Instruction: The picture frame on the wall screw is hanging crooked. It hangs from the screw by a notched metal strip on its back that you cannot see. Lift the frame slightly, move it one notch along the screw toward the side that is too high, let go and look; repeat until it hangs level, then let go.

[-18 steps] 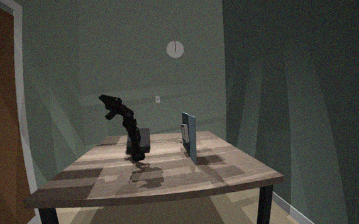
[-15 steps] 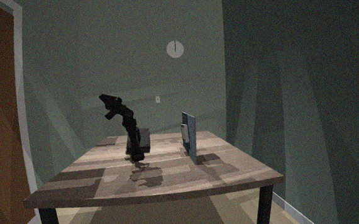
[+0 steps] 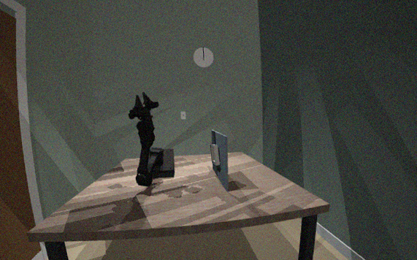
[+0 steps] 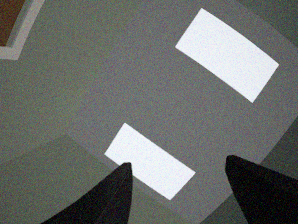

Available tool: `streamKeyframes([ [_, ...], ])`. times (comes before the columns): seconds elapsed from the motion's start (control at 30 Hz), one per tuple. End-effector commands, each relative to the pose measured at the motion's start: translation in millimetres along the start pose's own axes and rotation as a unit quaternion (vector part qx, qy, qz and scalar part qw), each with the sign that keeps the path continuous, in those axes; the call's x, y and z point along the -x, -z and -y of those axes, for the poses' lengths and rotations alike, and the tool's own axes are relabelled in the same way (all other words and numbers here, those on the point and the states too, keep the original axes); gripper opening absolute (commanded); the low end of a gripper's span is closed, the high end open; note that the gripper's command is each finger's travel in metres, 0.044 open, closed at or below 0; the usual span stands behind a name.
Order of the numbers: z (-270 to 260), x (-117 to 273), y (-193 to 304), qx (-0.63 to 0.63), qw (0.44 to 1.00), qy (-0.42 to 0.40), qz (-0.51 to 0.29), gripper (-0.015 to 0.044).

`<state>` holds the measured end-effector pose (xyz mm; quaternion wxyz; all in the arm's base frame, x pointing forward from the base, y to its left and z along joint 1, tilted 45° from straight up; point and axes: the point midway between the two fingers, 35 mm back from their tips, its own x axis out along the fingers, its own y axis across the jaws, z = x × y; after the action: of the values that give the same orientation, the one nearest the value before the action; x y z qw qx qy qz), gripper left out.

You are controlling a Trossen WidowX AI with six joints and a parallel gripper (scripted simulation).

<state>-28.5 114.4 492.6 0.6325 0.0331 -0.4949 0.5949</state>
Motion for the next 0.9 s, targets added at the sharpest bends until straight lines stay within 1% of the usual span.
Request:
streamKeyframes([
  [0.0,7,2,43,-0.041,0.995,0.051,-0.073,0.0260],
  [0.1,16,14,90,-0.082,0.979,0.117,-0.145,0.0260],
  [0.2,28,34,133,-0.117,0.953,0.192,-0.205,0.0260],
  [0.3,41,63,171,-0.147,0.916,0.275,-0.253,0.0260],
  [0.43,58,112,213,-0.175,0.853,0.394,-0.295,0.0260],
  [0.6,73,188,247,-0.189,0.755,0.545,-0.311,0.0260],
  [0.77,77,272,259,-0.177,0.642,0.687,-0.289,0.0260],
  [0.8,77,286,259,-0.172,0.623,0.709,-0.282,0.0260],
  [0.87,76,297,259,-0.168,0.608,0.725,-0.276,0.0260],
])
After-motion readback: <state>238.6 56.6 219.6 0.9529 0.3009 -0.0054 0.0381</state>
